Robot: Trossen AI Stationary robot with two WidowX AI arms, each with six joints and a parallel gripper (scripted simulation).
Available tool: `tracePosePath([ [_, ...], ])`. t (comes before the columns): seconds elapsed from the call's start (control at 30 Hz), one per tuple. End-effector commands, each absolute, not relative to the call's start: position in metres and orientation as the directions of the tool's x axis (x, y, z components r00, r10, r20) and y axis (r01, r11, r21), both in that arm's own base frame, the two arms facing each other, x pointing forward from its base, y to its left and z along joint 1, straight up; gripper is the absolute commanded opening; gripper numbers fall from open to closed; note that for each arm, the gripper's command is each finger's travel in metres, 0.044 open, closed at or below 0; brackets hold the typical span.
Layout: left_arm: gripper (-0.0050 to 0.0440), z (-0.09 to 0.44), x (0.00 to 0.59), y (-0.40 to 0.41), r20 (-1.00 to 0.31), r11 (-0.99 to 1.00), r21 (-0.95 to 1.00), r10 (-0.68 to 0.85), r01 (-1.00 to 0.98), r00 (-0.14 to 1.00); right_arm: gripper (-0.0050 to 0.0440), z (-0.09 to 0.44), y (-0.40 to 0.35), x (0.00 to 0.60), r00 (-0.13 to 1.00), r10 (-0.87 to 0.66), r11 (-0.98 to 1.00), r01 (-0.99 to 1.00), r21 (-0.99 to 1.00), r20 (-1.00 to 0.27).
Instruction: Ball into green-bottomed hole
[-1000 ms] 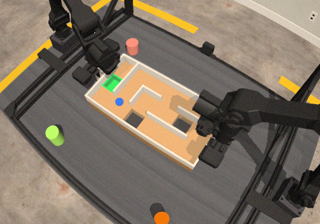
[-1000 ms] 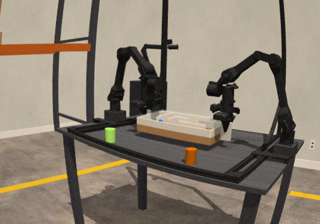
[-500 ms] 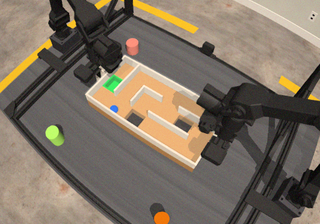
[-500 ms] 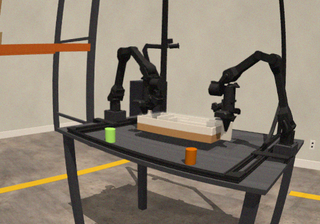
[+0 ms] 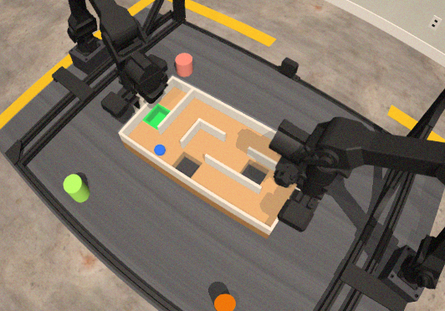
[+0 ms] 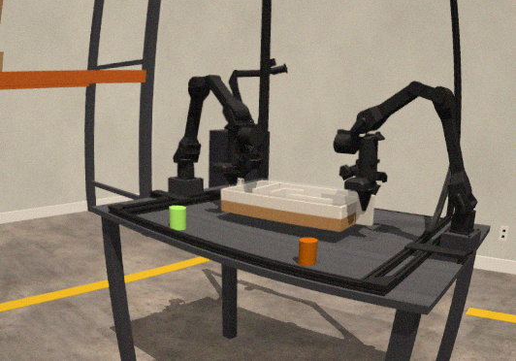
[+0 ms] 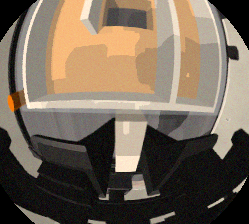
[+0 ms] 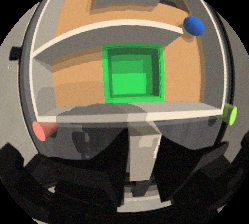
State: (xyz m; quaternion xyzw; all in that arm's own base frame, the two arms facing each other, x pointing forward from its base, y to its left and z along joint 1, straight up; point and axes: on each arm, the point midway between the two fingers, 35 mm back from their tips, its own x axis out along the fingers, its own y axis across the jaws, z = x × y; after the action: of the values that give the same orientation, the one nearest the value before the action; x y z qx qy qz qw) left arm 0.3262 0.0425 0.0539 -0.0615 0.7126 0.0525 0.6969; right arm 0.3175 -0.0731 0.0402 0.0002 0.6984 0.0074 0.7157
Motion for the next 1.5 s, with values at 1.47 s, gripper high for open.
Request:
tracePosePath([
  [1.47,0.002,0.063,0.33,0.042,-0.999,0.987,0.001,-0.008,-0.161,-0.052,0.002,0.032,-0.072,0.314,0.052,0.0,1.0,-0.011,-0.001,-0.999],
])
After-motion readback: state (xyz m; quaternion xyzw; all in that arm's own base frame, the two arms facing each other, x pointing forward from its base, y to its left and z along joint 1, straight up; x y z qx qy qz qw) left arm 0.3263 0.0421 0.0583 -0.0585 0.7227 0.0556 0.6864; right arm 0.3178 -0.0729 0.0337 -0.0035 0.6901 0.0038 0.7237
